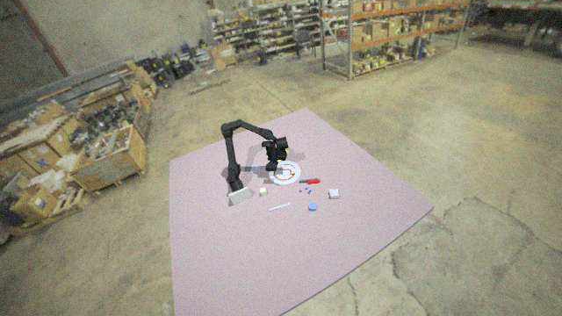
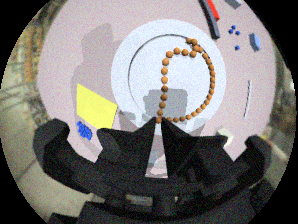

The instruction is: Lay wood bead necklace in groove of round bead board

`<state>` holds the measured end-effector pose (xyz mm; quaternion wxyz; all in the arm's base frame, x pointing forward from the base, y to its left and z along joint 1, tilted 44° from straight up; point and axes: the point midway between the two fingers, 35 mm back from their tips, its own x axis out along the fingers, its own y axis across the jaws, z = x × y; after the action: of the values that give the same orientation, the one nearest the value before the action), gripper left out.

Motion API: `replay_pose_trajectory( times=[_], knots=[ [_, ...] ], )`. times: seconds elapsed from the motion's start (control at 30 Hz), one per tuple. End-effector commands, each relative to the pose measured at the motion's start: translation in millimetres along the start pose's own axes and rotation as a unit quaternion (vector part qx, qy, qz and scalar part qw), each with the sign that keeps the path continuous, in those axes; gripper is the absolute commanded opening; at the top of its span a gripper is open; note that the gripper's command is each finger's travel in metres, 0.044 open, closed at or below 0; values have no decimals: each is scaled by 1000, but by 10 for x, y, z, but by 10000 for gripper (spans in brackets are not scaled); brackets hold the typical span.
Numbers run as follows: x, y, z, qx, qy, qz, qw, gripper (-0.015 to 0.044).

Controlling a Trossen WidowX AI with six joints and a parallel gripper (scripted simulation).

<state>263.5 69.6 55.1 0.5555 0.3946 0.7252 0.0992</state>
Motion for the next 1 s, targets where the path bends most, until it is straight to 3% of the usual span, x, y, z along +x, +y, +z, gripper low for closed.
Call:
replay_pose_trajectory(
  times=[0.0, 0.27, 0.8, 0.97],
  knots=[
    [-1, 20, -15, 2, 1, 2, 1000, 0],
    [81, 20, -16, 2, 1, 2, 1000, 0],
    [1, 20, -15, 2, 1, 2, 1000, 420],
    [-3, 14, -13, 2, 1, 2, 1000, 440]
  ],
)
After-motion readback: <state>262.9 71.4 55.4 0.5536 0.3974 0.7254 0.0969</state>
